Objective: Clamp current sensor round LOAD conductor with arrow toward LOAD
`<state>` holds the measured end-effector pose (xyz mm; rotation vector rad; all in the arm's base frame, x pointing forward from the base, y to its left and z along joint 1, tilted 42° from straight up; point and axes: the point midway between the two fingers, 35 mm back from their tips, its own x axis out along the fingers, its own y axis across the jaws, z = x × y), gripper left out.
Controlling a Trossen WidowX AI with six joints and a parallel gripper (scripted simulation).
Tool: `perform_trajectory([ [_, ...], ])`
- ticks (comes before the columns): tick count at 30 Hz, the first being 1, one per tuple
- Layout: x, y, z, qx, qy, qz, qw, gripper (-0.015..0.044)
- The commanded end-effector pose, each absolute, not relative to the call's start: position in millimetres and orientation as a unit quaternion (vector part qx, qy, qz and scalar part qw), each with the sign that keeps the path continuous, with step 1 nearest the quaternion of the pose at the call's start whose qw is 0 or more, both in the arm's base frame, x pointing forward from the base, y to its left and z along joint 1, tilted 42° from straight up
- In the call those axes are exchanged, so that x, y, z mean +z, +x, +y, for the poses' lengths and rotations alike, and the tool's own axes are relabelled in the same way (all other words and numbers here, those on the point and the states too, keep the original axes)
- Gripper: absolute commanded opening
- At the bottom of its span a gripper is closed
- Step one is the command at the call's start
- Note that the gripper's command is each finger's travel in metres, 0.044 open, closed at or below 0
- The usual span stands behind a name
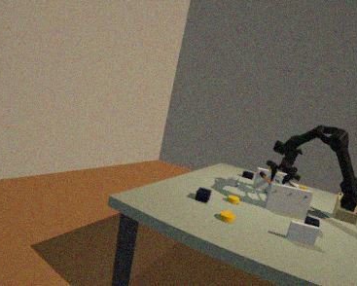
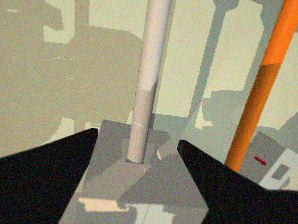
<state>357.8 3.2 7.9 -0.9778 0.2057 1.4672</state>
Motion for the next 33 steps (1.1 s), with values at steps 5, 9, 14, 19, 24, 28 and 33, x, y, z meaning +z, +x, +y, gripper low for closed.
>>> perform_trajectory([
  [5,7.6,358.0,3.1,0.650,-0.426,0.097,0.622,0.0000],
  [9,7.9,357.7,3.2,0.676,-0.421,0.115,0.593,0.0000],
  [14,8.1,357.6,3.2,0.680,-0.421,0.117,0.589,0.0000],
  [19,7.5,357.5,3.7,0.680,-0.421,0.117,0.589,0.0000],
  [24,7.6,357.4,4.3,0.679,-0.419,0.116,0.592,0.0026],
  [28,7.6,357.4,4.3,0.679,-0.419,0.116,0.592,0.0131],
  [33,7.6,357.4,4.3,0.679,-0.419,0.116,0.592,0.0262],
])
